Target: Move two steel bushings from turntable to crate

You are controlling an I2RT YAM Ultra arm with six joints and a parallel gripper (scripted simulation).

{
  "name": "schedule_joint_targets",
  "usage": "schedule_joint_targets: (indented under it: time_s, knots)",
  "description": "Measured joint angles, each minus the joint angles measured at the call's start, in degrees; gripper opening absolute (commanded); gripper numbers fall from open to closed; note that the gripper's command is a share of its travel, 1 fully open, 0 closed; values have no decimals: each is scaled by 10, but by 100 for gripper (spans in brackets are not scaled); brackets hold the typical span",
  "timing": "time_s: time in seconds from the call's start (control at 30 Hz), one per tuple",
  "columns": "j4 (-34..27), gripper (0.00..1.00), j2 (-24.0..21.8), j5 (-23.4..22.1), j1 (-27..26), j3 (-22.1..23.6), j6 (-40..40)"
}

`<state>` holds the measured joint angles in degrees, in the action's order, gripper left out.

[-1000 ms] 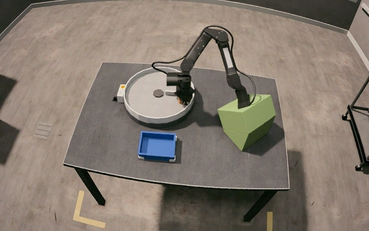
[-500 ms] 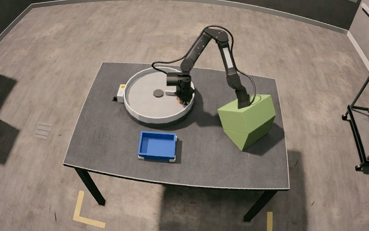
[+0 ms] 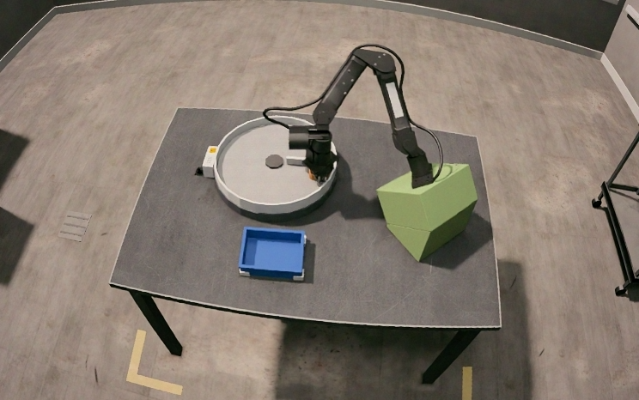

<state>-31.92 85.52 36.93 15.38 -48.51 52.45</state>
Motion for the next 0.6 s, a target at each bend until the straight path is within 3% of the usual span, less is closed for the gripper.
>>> schedule_joint_targets:
  time_s: [0.6]
  knots:
    - [26, 13, 9, -4, -9, 9, -12]
